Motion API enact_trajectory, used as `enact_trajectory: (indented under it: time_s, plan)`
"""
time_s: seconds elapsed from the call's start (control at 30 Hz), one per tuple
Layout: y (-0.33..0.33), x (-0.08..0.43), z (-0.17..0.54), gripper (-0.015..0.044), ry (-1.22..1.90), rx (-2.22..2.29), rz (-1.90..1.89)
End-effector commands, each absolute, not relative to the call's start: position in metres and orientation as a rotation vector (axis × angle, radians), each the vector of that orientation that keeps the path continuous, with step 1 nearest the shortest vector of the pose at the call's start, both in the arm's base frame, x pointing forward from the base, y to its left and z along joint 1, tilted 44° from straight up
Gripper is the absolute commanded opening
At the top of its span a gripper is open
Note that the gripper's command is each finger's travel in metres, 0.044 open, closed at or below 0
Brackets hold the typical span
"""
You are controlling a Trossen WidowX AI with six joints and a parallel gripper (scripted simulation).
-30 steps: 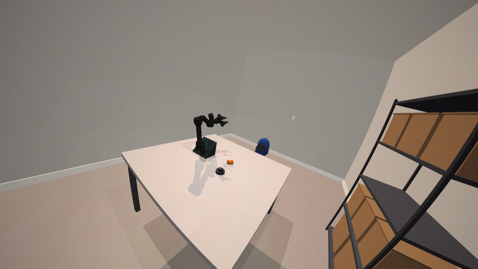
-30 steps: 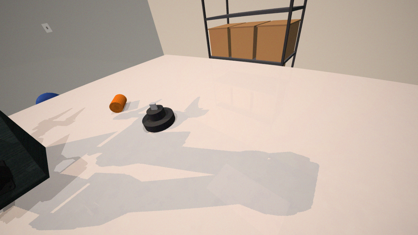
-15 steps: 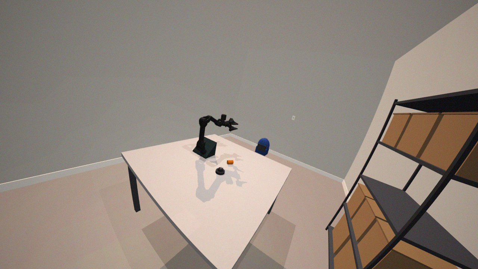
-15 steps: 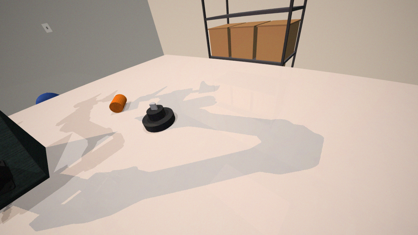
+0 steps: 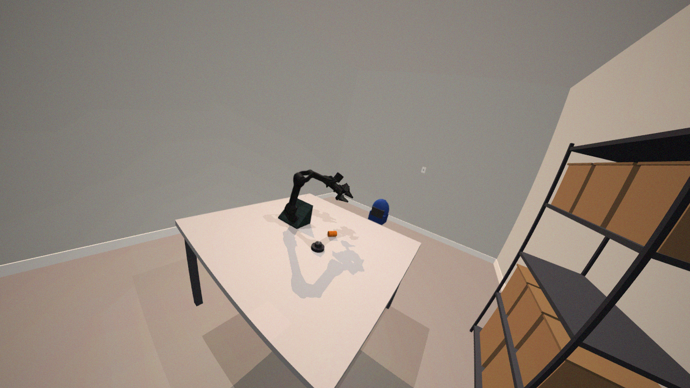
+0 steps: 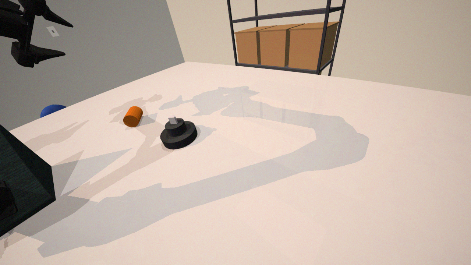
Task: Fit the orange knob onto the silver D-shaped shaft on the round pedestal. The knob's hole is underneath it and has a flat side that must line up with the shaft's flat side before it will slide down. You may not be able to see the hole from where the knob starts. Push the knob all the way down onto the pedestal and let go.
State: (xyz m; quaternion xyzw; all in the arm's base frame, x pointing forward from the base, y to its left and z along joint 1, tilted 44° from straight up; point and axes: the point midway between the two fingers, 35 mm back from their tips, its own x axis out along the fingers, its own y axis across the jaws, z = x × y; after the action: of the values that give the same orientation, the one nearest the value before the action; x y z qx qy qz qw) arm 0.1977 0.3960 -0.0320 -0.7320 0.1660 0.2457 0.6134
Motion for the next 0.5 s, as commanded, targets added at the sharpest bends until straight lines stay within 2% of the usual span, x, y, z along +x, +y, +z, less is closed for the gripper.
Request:
enact_trajectory:
  time_s: [0.0,0.47]
  plan:
    - [0.339,0.244,-0.041,0.044,0.715,-1.66,0.513]
    - [0.207,0.282,-0.025,0.044,1.399,-1.511,0.32]
